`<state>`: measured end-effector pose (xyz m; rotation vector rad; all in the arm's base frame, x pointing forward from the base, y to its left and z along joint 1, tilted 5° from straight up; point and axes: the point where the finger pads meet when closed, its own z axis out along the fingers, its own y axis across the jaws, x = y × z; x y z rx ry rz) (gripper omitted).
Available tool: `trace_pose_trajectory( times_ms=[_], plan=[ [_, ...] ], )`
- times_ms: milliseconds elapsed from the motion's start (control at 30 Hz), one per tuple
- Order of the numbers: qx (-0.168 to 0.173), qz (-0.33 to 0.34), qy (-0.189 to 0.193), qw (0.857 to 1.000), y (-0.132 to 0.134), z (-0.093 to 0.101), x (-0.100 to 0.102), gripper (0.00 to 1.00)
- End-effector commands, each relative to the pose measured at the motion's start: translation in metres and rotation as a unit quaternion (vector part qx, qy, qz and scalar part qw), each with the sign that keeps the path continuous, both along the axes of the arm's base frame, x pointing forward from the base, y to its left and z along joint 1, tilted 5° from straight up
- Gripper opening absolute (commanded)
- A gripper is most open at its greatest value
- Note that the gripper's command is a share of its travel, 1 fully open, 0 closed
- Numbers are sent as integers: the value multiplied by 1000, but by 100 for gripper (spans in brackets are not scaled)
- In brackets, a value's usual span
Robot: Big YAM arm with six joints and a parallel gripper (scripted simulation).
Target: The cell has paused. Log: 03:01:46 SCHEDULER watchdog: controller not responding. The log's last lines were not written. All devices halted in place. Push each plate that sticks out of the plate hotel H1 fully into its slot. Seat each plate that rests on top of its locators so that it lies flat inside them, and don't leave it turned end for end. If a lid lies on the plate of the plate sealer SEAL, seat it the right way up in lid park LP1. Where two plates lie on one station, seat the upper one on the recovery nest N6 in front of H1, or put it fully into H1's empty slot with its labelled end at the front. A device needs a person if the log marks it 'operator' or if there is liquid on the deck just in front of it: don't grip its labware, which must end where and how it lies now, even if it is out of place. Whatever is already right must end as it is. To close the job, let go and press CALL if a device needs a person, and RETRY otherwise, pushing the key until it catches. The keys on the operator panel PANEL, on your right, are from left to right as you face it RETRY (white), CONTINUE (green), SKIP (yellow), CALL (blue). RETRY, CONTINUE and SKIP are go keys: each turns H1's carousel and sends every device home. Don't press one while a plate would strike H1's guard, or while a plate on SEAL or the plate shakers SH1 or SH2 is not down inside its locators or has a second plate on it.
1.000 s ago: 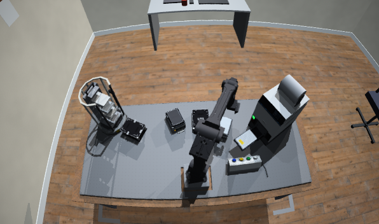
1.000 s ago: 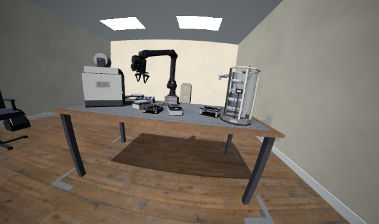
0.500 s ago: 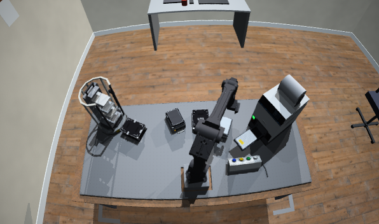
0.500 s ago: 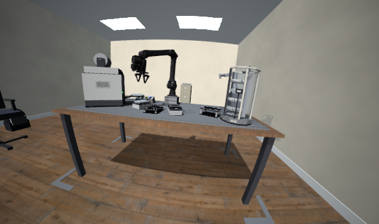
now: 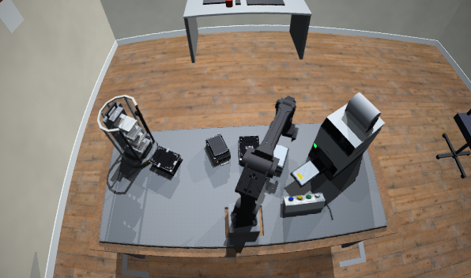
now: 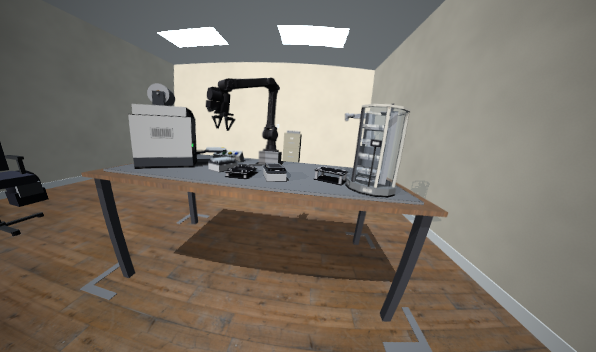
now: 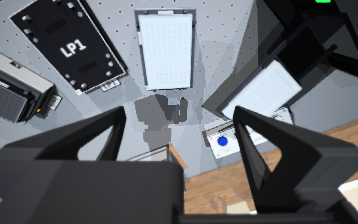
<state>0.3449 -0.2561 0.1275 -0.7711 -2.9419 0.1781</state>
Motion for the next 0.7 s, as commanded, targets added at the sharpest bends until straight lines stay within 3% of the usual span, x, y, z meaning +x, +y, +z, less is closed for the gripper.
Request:
trace_pose_trajectory(
  times_ms=[0,133,200,400,667],
  plan=[
    [2,-41,-9,999,-9,9,-4,100],
    [11,-106,-21,994,-14,11,-18,100],
    [11,-106,-21,994,-14,11,-18,100],
    [24,-196,-35,980,-27,11,-34,100],
    [26,-185,-29,982,-45,8,-54,100]
  ],
)
